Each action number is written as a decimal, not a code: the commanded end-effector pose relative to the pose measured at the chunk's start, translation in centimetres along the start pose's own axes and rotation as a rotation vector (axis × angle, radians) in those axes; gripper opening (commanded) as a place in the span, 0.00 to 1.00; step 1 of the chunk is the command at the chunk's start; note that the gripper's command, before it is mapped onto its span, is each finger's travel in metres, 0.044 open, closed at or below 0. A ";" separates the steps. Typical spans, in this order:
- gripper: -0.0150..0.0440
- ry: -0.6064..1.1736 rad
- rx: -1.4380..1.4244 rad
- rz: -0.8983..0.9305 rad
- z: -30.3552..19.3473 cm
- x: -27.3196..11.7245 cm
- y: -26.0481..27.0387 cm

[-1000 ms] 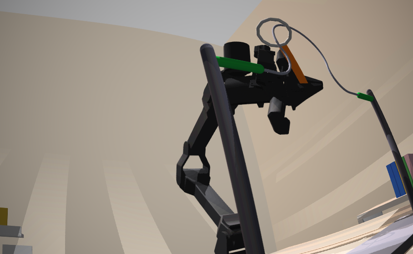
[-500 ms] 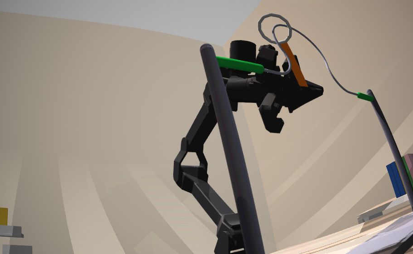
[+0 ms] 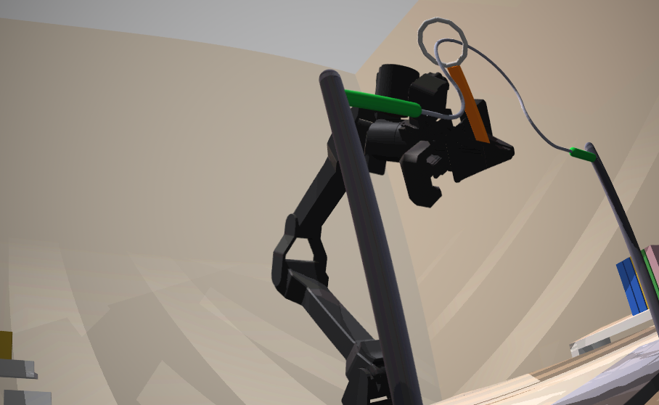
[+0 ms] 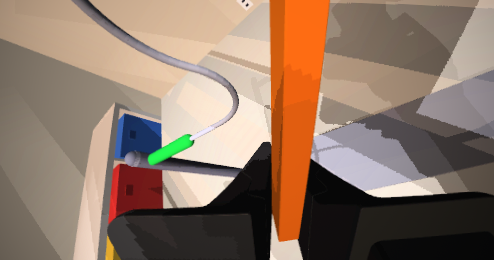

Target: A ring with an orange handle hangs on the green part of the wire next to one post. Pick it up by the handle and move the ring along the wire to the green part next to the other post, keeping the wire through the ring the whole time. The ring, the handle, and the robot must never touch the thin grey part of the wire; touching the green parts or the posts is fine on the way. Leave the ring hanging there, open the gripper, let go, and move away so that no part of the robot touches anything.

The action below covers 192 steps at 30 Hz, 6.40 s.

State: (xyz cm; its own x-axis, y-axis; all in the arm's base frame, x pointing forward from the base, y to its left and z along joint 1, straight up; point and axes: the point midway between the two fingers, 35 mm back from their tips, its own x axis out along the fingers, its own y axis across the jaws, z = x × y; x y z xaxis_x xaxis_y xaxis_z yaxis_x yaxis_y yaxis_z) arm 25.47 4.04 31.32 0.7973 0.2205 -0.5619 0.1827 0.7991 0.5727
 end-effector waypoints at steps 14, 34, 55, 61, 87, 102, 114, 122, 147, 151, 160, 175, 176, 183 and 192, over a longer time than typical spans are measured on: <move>0.00 -0.036 -0.208 -0.173 0.3 -0.1 -1.4; 0.00 -0.074 -0.450 -0.375 0.9 -0.3 -3.1; 0.00 -0.118 -0.704 -0.583 1.9 -1.0 -4.5; 0.00 -0.131 -0.776 -0.641 2.2 -1.2 -4.9; 0.00 -0.184 -1.097 -0.895 3.9 -2.6 -5.8; 0.00 -0.210 -1.286 -1.043 4.9 -3.4 -5.9; 0.00 -0.229 -1.438 -1.161 5.7 -4.1 -5.8; 0.00 -0.240 -1.539 -1.240 6.2 -4.6 -5.6; 0.00 -0.268 -1.816 -1.457 7.3 -5.6 -4.8; 0.00 -0.271 -1.840 -1.477 7.3 -5.6 -4.9; 0.00 -0.270 -1.837 -1.475 6.9 -5.2 -5.6; 0.00 -0.256 -1.684 -1.353 4.9 -3.1 -7.9; 0.00 -0.254 -1.668 -1.340 4.7 -2.9 -8.1; 0.00 -0.242 -1.549 -1.246 3.1 -1.4 -9.2; 0.00 -0.281 -1.417 -1.066 1.3 1.4 -10.4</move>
State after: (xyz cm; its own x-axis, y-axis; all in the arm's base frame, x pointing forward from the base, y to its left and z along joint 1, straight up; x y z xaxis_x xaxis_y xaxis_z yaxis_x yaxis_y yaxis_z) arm 25.03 -4.88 26.71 0.7503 -0.6563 -0.0799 0.1673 0.3053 -0.9374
